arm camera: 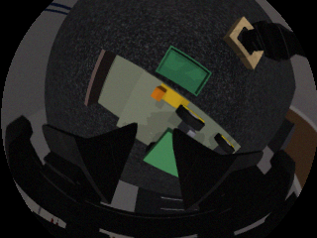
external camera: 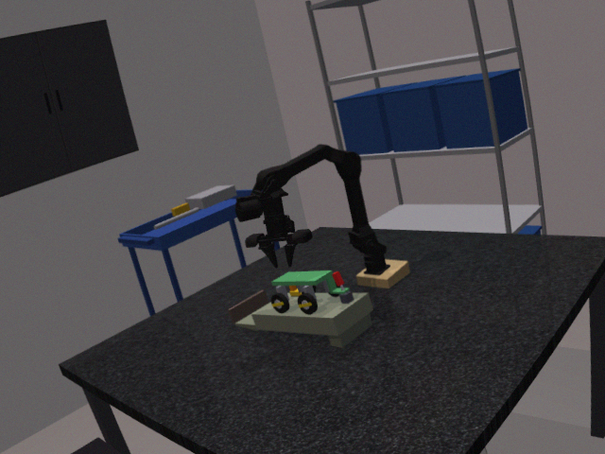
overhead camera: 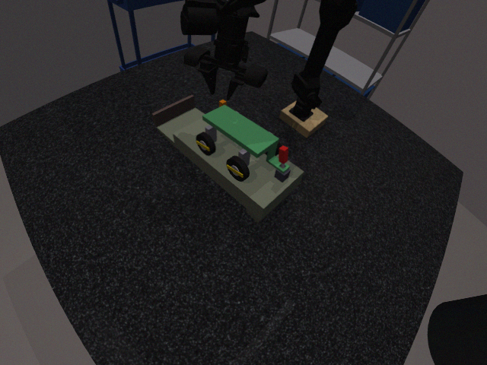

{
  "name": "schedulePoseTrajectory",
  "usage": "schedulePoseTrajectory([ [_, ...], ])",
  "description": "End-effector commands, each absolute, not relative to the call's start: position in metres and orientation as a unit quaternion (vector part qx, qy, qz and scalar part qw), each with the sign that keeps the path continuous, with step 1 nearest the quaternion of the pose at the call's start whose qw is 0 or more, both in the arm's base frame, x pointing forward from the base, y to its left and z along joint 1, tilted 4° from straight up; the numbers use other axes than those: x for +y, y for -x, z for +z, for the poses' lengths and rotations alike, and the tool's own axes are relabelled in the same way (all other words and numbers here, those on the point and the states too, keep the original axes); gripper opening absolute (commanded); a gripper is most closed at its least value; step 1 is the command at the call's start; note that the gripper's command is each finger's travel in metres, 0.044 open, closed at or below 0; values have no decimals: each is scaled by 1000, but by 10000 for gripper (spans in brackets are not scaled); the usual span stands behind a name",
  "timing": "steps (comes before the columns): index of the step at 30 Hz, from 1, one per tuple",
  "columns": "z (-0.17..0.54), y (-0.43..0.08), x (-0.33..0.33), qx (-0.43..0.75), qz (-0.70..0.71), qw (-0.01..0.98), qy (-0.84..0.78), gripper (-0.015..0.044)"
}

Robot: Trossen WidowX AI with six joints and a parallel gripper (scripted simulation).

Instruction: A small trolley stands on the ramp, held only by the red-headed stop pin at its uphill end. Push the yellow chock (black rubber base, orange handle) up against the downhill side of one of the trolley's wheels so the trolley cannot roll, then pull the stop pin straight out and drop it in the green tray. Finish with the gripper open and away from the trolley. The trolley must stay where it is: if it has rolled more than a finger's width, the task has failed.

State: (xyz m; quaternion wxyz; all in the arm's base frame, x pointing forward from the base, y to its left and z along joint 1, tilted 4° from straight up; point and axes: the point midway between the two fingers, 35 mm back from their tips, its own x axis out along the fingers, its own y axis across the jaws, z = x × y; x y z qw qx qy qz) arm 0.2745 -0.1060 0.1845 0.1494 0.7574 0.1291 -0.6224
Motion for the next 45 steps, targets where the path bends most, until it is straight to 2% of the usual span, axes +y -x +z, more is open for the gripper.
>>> schedulePoseTrajectory([
  [1,195,-288,-76,207,-589,224,-748,190],
  [10,208,-303,-1,375,-513,336,-695,190],
  [20,223,-296,83,535,-400,433,-605,190],
  [45,203,-297,94,544,-392,438,-599,190],
])
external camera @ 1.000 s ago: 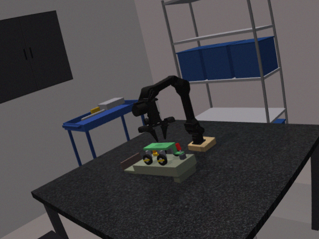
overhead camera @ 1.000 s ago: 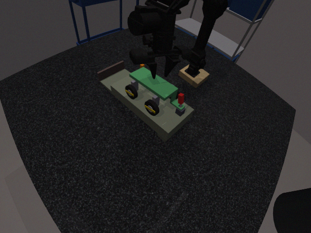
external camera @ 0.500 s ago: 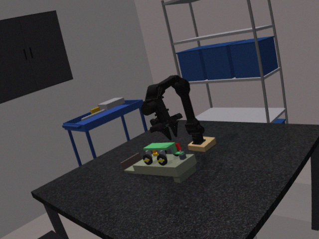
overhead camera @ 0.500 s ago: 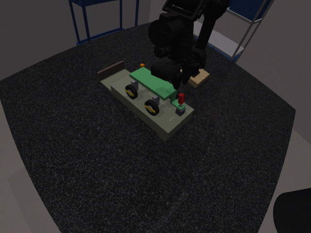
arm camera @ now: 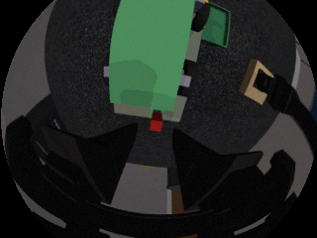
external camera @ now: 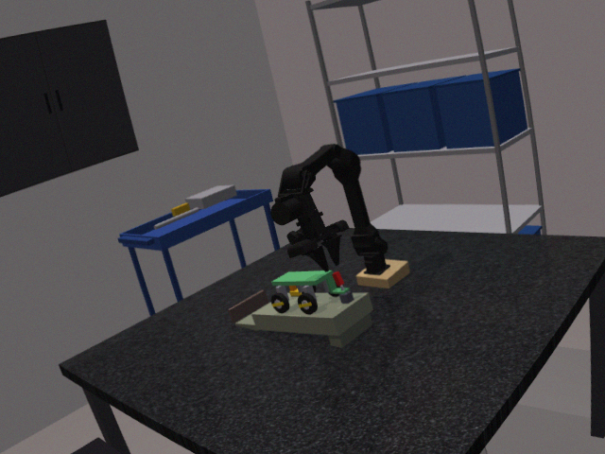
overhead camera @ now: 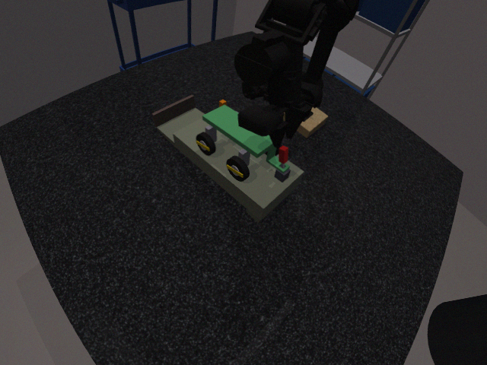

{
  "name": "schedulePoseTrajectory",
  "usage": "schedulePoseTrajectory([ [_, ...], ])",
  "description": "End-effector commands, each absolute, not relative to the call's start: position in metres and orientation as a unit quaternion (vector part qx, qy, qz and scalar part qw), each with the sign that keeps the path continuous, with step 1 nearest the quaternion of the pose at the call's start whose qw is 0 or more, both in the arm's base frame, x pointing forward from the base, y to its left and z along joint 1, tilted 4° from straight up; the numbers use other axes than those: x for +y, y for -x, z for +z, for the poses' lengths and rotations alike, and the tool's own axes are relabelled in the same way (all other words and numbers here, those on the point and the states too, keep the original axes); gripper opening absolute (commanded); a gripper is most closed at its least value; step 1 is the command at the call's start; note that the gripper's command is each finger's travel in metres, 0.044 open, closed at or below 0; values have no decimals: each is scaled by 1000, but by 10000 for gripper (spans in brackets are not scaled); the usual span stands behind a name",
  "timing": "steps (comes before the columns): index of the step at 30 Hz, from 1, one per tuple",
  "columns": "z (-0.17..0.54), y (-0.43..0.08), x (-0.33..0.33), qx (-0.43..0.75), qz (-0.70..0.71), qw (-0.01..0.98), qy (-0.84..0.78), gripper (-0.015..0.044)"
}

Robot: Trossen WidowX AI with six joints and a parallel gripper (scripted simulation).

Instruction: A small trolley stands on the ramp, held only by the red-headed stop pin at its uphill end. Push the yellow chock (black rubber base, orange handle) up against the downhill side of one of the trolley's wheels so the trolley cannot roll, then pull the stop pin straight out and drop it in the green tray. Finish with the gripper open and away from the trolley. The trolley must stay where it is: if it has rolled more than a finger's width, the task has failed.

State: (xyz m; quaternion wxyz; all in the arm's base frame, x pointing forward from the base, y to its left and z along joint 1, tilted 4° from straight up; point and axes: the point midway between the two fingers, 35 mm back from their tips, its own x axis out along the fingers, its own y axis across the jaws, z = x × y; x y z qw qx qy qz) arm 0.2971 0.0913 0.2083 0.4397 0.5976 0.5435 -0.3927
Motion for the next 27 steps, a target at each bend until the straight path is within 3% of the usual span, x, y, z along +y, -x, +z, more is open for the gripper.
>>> schedulePoseTrajectory([
  [1,202,-297,95,544,-392,438,-599,190],
  [27,173,-300,105,545,-391,438,-599,190],
])
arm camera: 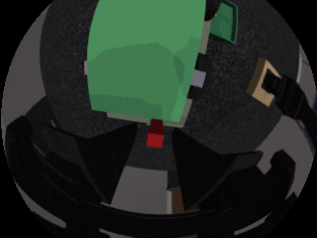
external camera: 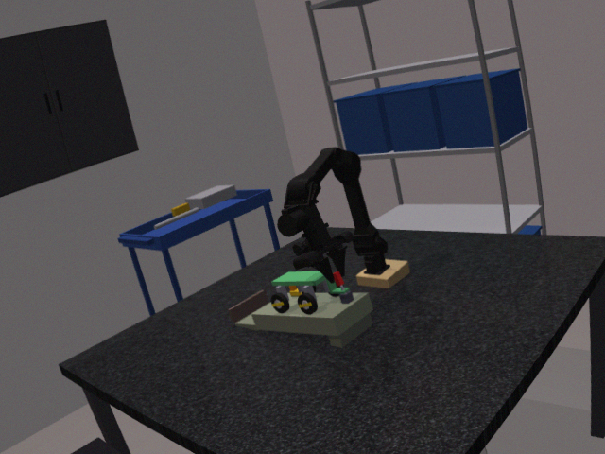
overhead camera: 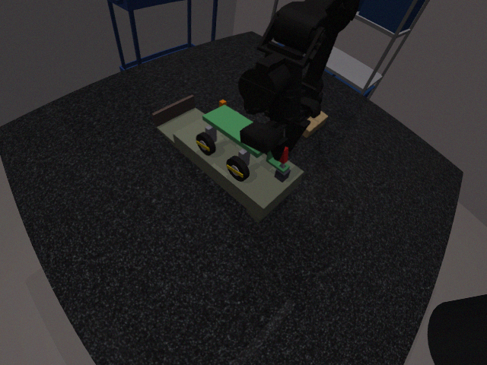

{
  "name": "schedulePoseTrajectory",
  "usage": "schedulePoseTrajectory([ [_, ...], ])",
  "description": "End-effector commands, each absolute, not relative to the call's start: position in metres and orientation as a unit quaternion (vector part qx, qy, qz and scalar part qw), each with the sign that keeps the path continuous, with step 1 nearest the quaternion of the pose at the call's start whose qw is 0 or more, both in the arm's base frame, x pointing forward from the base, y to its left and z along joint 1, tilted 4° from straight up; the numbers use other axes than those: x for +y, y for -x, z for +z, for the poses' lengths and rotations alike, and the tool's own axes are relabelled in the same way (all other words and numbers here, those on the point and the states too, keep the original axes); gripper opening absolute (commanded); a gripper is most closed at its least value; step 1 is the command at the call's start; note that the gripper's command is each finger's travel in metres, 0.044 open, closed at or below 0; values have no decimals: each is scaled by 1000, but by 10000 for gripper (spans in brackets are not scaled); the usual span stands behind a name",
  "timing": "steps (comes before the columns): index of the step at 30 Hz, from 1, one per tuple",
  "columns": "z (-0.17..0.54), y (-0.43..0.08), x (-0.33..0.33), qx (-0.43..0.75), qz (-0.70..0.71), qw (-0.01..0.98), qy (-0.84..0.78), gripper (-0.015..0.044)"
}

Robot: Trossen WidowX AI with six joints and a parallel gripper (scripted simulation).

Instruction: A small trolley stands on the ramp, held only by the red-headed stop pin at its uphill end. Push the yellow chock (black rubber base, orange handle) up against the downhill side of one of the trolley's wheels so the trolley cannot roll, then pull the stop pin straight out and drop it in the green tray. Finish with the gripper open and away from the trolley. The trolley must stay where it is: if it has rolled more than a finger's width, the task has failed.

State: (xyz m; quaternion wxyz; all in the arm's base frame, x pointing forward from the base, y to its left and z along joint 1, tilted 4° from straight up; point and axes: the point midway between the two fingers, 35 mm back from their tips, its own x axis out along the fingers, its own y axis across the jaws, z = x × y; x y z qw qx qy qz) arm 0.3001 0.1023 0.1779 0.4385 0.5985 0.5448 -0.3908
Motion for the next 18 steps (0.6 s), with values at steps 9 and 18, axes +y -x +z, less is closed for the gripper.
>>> schedulePoseTrajectory([
  [9,160,-302,109,545,-391,438,-599,190],
  [18,161,-301,109,546,-390,437,-599,59],
])
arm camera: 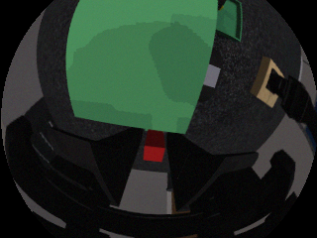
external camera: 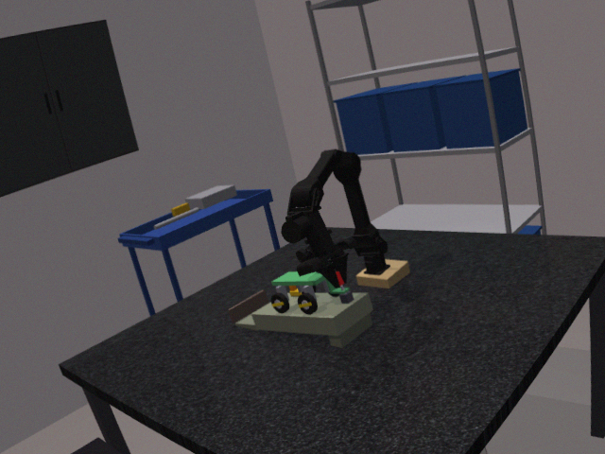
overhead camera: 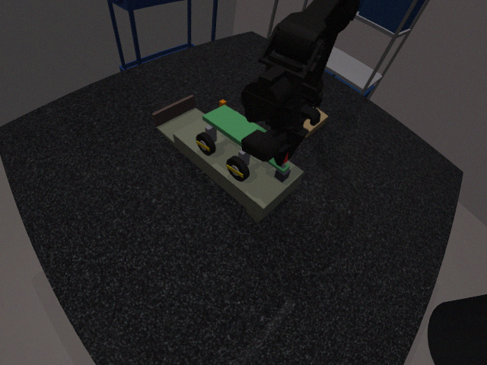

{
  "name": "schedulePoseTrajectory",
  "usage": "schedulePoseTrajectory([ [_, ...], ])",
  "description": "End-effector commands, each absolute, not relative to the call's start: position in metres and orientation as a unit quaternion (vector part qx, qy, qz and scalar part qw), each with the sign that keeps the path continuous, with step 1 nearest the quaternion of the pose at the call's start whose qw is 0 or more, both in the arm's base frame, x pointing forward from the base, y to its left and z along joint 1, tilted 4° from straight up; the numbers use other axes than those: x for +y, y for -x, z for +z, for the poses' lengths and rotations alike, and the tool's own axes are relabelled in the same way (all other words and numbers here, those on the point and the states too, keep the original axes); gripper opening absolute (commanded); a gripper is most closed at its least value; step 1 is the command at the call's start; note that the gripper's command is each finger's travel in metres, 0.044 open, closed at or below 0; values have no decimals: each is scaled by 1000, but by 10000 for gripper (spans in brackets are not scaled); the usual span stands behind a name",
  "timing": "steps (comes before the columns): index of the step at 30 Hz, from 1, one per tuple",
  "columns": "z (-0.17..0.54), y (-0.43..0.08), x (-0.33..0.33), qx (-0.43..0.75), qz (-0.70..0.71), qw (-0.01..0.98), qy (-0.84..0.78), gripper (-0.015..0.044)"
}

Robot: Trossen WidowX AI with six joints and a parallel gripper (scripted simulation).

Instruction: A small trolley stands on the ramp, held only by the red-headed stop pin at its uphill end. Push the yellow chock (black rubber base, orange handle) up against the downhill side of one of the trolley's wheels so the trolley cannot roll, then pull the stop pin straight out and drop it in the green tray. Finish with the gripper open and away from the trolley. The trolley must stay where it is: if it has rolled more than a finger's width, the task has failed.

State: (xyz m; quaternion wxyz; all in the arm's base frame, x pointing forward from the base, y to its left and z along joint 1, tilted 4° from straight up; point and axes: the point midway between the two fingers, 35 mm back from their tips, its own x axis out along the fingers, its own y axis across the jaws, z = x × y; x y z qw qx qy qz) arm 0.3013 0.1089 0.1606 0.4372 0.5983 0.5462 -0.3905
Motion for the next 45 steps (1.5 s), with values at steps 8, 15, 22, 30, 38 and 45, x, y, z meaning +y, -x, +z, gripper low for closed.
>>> schedulePoseTrajectory([
  [8,161,-301,109,546,-390,437,-599,5],
  [15,165,-301,108,545,-391,437,-599,0],
  [22,170,-299,107,545,-391,438,-599,0],
  [30,174,-299,106,545,-391,438,-599,0],
  [38,179,-298,105,545,-391,438,-599,0],
  [45,184,-298,104,545,-391,438,-599,0],
])
